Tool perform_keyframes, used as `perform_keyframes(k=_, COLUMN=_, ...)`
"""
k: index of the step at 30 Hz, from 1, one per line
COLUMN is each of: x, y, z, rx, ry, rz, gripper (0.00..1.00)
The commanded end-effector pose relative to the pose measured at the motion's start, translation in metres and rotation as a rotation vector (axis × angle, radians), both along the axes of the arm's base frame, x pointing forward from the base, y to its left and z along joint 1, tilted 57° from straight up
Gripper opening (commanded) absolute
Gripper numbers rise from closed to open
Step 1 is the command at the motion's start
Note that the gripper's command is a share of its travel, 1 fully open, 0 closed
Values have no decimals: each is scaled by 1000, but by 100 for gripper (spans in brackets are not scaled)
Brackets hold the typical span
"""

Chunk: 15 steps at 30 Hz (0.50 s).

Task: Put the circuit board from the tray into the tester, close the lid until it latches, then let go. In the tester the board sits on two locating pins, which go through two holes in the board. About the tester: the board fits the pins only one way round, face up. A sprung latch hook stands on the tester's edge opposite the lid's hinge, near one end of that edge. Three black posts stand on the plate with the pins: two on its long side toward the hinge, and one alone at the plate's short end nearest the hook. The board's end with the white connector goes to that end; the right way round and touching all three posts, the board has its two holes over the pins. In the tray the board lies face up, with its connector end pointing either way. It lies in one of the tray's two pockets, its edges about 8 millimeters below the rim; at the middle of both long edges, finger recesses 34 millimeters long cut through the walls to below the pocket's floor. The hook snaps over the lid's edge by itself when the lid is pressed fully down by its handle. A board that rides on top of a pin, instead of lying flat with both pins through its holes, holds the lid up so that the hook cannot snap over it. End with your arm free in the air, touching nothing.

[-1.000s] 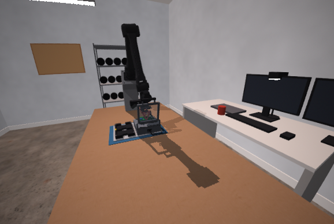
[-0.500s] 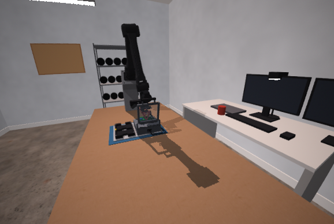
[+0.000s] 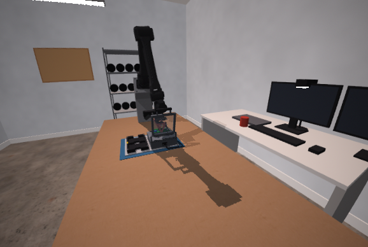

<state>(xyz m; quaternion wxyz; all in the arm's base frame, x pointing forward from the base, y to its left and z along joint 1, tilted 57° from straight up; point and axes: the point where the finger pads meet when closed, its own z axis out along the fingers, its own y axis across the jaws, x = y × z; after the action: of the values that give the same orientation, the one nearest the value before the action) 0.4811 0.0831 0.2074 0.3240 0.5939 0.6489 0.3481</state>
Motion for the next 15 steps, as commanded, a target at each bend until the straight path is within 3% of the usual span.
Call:
perform_keyframes(k=1, x=0, y=5, z=-6, rx=1, ry=3, rz=11, gripper=72)
perform_keyframes(k=15, x=1, y=4, z=-6, rx=0, ry=2, rz=9, gripper=72)
